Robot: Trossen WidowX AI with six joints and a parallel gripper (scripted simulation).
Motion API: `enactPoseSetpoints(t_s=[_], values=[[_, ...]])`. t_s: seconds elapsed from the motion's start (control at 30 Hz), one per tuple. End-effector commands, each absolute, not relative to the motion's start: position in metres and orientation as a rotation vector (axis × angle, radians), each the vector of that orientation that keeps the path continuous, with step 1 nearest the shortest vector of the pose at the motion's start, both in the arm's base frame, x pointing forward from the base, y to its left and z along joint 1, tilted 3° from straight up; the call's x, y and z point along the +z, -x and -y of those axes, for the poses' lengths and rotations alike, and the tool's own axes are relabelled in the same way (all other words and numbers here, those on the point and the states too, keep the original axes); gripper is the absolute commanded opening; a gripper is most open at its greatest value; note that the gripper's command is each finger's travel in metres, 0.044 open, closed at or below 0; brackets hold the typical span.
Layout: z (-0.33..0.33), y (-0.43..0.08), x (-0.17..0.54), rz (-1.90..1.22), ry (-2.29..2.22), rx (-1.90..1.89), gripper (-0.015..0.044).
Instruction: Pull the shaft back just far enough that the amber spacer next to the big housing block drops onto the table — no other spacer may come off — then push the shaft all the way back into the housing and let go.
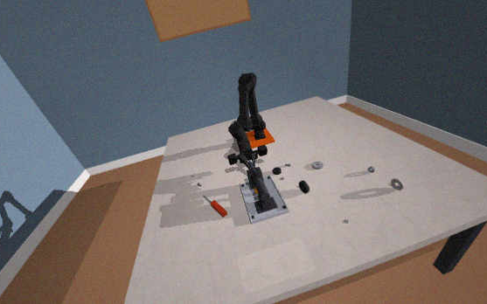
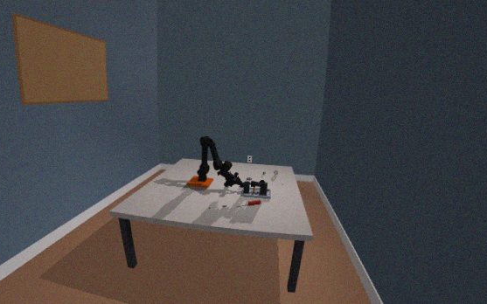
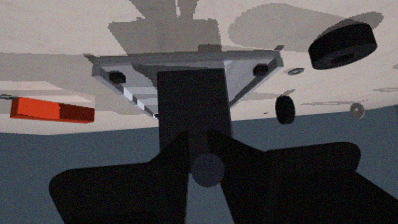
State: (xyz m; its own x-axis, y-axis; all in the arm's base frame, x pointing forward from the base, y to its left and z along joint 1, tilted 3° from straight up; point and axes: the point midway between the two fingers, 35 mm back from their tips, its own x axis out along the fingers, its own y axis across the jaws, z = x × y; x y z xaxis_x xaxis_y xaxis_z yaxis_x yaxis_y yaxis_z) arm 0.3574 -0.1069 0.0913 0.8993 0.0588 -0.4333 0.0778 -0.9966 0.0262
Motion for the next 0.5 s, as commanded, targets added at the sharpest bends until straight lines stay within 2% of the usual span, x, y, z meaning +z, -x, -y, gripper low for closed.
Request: enactPoseSetpoints(t_s=[0.0, 0.47], values=[[0.1066, -0.3597, 0.0909, -0.110, -3.023, -0.689, 0.0000], [0.1062, -0.3636, 0.0913, -0.110, -3.023, -0.688, 0.0000]])
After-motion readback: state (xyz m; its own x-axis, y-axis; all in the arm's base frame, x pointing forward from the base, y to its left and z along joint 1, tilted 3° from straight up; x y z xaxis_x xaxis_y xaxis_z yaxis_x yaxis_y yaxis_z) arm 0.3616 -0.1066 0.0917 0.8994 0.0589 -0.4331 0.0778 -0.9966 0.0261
